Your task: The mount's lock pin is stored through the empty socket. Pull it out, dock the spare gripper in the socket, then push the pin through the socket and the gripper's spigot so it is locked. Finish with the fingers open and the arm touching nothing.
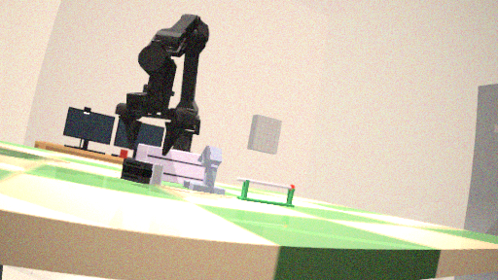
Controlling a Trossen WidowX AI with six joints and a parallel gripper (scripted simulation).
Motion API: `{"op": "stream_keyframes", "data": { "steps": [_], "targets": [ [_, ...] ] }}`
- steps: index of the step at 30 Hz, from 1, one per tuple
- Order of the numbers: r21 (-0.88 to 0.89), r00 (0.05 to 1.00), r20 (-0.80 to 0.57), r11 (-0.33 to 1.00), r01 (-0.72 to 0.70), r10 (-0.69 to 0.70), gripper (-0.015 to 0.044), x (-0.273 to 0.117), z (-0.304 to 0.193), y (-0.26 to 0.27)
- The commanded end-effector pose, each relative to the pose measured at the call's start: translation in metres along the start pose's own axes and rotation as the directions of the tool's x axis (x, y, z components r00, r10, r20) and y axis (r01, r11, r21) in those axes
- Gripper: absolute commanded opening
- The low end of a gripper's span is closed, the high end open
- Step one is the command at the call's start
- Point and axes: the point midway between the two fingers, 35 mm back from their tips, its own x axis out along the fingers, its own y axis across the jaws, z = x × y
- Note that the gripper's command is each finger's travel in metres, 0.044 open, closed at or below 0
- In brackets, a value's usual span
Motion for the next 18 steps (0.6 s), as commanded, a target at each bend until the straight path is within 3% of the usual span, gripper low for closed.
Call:
{"op": "stream_keyframes", "data": {
  "steps": [1, 18],
  "targets": [
    [0.004, 1.000, -0.001, 1.000, 0.006, -0.006, 0.0440, 0.010, -0.001, -0.001],
    [0.004, 1.000, -0.001, 1.000, 0.006, -0.006, 0.0440, 0.038, -0.001, -0.002]
  ]
}}
